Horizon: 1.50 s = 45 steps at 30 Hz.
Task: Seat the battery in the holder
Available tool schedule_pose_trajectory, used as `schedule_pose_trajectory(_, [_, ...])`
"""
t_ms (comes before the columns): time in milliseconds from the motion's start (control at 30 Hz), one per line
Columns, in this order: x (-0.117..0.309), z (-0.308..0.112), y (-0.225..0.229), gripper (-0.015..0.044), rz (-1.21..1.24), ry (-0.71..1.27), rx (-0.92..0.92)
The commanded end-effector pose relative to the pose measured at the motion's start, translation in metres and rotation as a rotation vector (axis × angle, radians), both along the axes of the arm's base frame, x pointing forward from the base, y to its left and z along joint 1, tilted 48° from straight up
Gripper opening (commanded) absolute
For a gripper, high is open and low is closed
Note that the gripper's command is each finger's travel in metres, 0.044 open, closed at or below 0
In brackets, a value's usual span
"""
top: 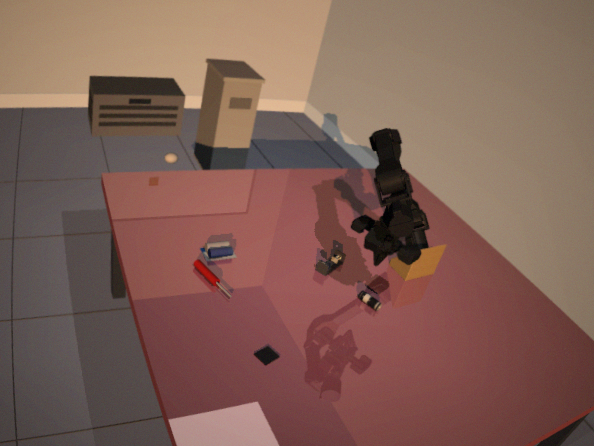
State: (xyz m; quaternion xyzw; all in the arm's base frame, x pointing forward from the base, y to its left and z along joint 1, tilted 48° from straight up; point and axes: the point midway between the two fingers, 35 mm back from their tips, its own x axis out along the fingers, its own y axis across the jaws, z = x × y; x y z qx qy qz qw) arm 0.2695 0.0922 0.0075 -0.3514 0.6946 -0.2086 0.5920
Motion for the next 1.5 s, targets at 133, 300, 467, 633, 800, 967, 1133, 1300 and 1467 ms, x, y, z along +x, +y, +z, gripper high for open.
schedule_pose_trajectory(133, [0.0, -0.006, -0.003, 0.0079, 0.09, 0.099, 0.007])
schedule_pose_trajectory(300, [-0.002, -0.024, -0.013, 0.021, 0.401, 0.438, 0.032])
schedule_pose_trajectory(467, [-0.005, -0.042, -0.023, 0.0246, 0.712, 0.778, 0.057])
schedule_pose_trajectory(633, [-0.009, -0.059, -0.034, 0.0246, 1.01, 1.104, 0.082])
schedule_pose_trajectory(800, [-0.009, -0.061, -0.035, 0.0246, 1.05, 1.147, 0.085])
schedule_pose_trajectory(967, [-0.009, -0.061, -0.035, 0.0246, 1.05, 1.147, 0.085])
schedule_pose_trajectory(1133, [-0.009, -0.062, -0.036, 0.0246, 1.05, 1.147, 0.085])
schedule_pose_trajectory(1300, [-0.009, -0.067, -0.042, 0.0246, 1.051, 1.147, 0.085])
schedule_pose_trajectory(1467, [-0.009, -0.073, -0.048, 0.0246, 1.051, 1.147, 0.085])
